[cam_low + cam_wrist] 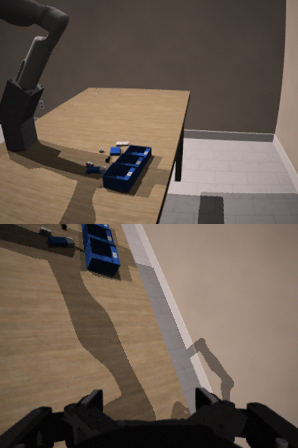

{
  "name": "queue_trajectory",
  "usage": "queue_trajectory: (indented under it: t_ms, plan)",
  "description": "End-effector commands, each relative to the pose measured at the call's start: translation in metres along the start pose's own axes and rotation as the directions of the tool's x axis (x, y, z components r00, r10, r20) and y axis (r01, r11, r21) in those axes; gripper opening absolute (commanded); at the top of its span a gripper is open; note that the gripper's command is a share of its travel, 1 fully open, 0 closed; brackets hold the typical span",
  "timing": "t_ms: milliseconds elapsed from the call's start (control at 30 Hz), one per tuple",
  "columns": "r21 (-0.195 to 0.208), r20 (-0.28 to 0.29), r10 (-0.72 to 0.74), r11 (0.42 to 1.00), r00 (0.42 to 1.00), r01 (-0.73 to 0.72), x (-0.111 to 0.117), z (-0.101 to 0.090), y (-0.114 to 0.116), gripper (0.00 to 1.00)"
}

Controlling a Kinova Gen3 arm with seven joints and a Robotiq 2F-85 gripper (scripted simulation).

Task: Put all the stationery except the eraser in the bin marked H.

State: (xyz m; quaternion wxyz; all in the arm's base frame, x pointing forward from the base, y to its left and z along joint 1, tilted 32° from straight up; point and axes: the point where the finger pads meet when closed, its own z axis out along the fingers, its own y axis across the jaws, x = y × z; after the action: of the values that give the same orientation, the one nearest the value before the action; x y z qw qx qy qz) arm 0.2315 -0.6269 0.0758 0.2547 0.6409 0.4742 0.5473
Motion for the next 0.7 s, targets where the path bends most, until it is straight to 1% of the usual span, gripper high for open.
queue_trajectory:
  t_ms: [0, 533, 567, 633, 667]
  plan:
    - [-0.001, 0.002, -0.002, 1.0, 1.0, 0.002, 0.0, -0.001, 0.001, 1.0]
    - [-0.001, 0.002, -0.002, 1.0, 1.0, 0.002, 0.0, -0.001, 0.001, 1.0]
    - [0.021, -0.004, -0.046, 0.999, 0.999, 0.046, 0.007, 0.001, -0.001, 0.09]
    - [0.106, -0.052, -0.04, 0.993, 0.998, 0.045, 0.013, 0.017, 0.001, 0.09]
    - [0.106, -0.052, -0.04, 0.993, 0.998, 0.045, 0.016, 0.025, 0.003, 0.09]
